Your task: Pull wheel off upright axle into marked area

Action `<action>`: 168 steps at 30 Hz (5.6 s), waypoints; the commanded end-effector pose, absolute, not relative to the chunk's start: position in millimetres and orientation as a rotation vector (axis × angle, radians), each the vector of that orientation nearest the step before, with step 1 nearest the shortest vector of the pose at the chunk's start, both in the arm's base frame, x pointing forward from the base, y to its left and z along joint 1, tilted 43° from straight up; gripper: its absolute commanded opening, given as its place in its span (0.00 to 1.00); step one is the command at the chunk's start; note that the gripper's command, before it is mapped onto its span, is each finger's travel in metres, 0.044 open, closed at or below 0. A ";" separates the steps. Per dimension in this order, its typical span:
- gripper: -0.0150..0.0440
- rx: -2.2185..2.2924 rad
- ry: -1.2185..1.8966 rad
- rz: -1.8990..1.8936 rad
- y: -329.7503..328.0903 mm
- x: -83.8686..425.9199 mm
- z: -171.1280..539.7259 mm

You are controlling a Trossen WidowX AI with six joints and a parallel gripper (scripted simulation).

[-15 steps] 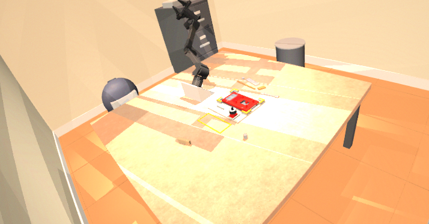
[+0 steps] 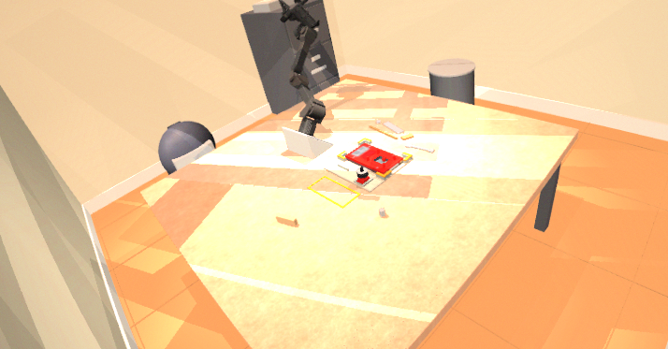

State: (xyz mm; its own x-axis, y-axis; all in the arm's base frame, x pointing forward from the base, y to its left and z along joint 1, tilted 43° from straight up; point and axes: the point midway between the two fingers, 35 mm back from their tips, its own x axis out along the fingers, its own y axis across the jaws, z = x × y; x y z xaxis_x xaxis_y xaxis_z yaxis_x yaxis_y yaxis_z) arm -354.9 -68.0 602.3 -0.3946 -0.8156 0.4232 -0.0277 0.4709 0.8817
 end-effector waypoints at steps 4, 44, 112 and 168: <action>0.76 0.520 -1.611 -1.081 -70.3 -288.8 649.8; 0.76 0.059 -1.114 -0.924 -91.8 -7.7 716.9; 0.76 -0.297 0.513 -0.254 -175.1 436.4 344.5; 0.76 0.595 1.509 0.563 -65.5 360.5 6.9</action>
State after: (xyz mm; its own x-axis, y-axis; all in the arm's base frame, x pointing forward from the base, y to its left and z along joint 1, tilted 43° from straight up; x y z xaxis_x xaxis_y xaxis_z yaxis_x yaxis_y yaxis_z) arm 360.3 -72.3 14.4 -0.0063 0.6690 -0.7432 0.0209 0.7431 0.6688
